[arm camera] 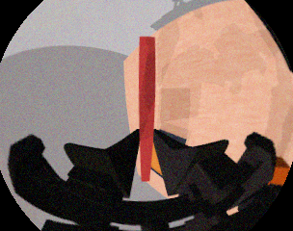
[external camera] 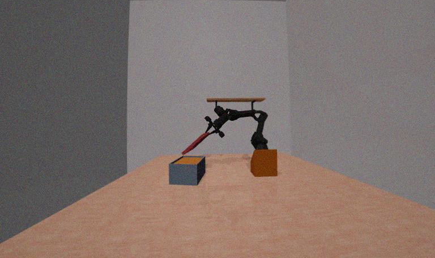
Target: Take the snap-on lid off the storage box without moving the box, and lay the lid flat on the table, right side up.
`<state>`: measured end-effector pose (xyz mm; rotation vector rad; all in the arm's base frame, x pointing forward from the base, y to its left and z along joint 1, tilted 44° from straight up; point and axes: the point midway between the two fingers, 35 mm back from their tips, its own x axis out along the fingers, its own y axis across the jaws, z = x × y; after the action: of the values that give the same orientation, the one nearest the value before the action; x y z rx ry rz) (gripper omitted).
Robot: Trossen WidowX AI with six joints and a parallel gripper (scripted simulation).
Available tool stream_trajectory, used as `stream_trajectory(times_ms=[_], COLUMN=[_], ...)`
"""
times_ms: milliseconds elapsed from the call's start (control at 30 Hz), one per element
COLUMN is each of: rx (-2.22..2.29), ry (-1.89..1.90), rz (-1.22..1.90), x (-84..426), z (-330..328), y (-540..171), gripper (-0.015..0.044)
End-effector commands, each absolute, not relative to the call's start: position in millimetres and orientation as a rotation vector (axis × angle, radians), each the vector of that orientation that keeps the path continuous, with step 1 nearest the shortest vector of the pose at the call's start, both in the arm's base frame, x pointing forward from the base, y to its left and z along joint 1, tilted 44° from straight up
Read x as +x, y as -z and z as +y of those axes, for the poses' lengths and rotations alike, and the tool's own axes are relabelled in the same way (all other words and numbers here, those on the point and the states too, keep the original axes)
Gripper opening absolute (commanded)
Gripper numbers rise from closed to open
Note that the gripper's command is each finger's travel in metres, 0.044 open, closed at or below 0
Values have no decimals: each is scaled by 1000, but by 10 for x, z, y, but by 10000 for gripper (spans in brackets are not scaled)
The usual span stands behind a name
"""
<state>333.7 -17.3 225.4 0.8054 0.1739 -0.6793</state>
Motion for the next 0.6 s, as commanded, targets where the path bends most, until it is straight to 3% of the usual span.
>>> stream_trajectory(times_ms=[0, 567], rx=[813, 812], ry=[665, 664], rz=[168, 167], x=[3324, 3246], z=[-209, -450], y=[-2351, -2581], gripper=[0, 0])
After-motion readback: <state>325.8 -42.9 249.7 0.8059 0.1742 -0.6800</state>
